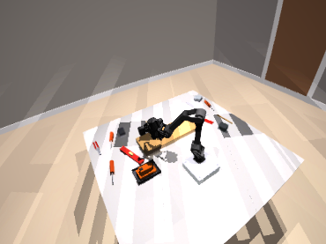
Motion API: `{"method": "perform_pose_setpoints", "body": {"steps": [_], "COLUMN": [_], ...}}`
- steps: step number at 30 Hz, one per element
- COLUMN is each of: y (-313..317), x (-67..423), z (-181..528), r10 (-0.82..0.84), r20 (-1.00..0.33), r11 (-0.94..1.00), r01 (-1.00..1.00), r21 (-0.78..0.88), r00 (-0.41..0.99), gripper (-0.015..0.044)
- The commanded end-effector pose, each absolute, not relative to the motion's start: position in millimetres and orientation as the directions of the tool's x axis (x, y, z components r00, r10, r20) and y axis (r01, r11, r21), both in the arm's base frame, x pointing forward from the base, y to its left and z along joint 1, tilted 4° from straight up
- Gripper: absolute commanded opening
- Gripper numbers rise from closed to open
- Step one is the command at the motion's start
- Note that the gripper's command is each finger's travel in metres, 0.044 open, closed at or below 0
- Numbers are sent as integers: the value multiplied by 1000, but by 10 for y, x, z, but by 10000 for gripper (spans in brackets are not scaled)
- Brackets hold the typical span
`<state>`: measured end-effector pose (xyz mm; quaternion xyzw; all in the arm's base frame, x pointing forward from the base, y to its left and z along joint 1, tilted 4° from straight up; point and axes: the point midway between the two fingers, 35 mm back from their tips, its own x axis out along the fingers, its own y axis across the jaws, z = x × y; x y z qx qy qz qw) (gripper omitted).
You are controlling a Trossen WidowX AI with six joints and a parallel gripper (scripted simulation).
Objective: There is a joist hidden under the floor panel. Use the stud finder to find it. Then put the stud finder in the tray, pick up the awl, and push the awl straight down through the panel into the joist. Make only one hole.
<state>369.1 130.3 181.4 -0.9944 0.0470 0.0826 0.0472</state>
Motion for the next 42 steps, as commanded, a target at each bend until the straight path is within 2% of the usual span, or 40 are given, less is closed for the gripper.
{"method": "perform_pose_setpoints", "body": {"steps": [1,42], "y": [1302,1321], "x": [3695,3710], "z": [1792,1519], "r10": [-90,-90], "r20": [-166,-166], "r11": [-991,-991], "r01": [-104,-104], "r21": [-82,-82], "r00": [982,982], "gripper": [0,0]}}
